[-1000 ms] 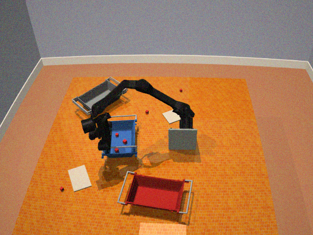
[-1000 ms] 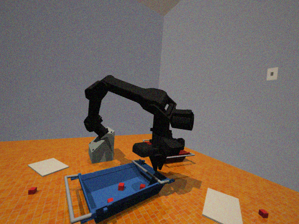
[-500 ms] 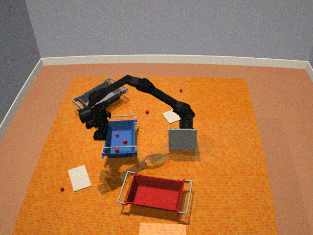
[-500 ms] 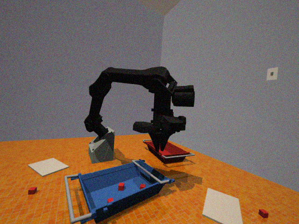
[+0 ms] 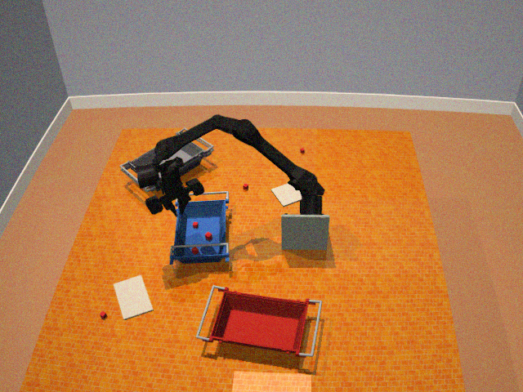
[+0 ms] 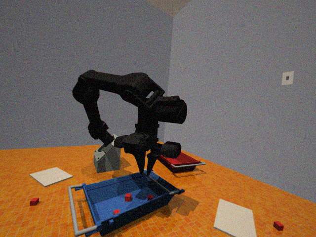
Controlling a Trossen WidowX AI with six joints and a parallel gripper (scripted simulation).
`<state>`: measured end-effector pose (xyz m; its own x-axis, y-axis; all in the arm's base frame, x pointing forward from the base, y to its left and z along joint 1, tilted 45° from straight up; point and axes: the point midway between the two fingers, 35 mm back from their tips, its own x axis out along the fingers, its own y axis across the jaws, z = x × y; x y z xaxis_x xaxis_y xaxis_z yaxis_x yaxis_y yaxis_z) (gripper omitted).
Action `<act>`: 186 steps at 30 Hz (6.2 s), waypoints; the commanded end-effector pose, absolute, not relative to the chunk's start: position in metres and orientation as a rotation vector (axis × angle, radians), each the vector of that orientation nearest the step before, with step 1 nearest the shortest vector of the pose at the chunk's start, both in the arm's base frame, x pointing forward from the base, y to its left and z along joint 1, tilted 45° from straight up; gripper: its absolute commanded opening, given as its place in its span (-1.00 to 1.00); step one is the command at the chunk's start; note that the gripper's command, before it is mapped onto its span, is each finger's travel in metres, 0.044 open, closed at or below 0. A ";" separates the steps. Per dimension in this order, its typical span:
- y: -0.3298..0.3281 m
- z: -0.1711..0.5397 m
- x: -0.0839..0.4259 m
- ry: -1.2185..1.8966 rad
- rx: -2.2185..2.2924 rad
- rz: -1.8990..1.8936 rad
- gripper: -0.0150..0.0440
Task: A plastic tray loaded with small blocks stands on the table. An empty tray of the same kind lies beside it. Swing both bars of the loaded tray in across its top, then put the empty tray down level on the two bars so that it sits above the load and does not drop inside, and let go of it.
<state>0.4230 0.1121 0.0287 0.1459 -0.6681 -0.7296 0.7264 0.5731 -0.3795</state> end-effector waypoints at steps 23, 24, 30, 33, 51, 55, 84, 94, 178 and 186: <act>-0.039 0.127 0.403 -0.458 1.717 -1.606 -0.22; -0.039 0.127 0.403 -0.458 1.717 -1.606 -0.22; -0.039 0.127 0.403 -0.458 1.717 -1.606 -0.22; -0.039 0.127 0.403 -0.458 1.717 -1.606 -0.22; -0.075 0.090 0.412 -0.460 1.717 -1.605 -0.22; -0.081 0.085 0.413 -0.461 1.716 -1.604 -0.22; -0.020 0.064 0.395 -0.456 1.717 -1.608 -0.22; -0.018 0.045 0.393 -0.454 1.723 -1.605 -0.22; 0.003 0.071 0.389 -0.431 1.757 -1.582 -0.49; 0.003 0.071 0.389 -0.431 1.757 -1.582 -0.49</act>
